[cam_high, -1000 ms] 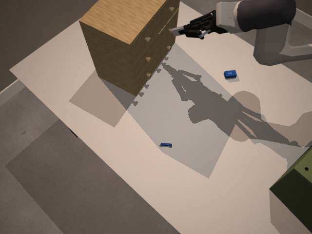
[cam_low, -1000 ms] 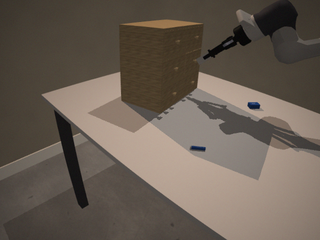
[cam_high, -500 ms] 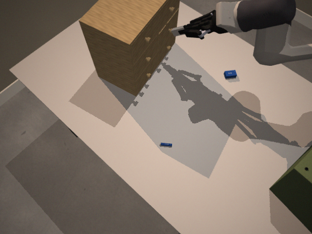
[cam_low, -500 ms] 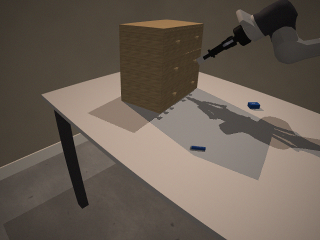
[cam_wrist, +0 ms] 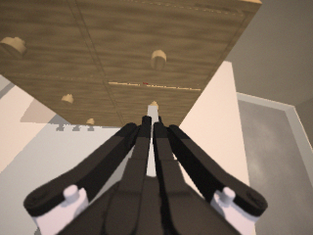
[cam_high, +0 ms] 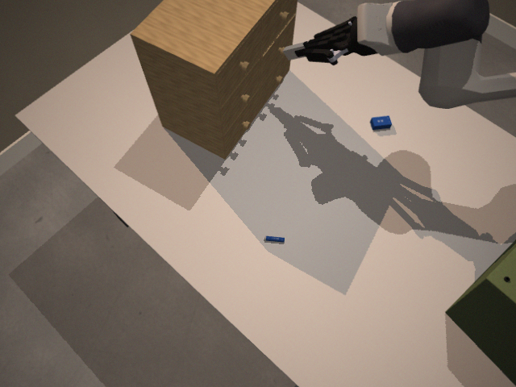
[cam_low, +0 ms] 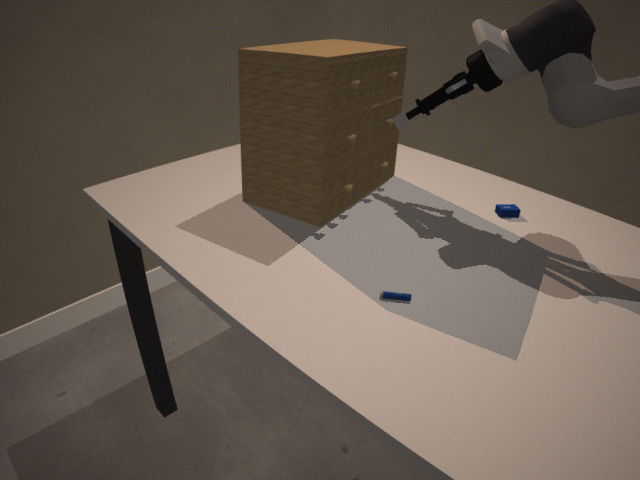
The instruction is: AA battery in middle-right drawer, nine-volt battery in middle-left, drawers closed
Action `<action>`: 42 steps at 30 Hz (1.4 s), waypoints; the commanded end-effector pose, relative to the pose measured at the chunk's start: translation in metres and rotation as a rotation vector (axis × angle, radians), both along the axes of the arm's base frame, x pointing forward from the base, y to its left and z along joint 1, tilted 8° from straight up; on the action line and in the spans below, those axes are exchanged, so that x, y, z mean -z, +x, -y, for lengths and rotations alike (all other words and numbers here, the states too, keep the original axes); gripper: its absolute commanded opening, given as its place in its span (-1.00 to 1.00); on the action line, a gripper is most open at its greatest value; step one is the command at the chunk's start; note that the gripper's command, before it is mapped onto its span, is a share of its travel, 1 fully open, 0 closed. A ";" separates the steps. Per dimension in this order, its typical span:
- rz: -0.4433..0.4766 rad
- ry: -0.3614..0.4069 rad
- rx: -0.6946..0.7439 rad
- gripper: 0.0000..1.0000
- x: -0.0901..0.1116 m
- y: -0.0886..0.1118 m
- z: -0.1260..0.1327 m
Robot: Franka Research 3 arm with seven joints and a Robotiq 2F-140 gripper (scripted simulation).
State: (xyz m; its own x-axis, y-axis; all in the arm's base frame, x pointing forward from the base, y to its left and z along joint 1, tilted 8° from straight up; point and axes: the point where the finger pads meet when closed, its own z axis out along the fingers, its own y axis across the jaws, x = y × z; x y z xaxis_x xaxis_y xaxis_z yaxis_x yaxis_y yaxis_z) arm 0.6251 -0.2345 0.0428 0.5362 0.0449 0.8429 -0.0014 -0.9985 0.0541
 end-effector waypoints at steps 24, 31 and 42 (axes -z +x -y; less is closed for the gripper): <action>-0.003 0.006 0.007 -1.00 0.001 0.000 0.001; -0.003 0.006 0.007 -1.00 0.003 -0.014 0.001; -0.003 0.006 0.007 -1.00 0.007 -0.049 0.001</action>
State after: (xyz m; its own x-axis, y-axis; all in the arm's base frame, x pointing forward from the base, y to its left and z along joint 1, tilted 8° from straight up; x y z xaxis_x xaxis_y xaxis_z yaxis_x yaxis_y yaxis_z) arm 0.5783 -0.2394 0.0333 0.5457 0.0269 0.8375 -0.0186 -0.9988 0.0443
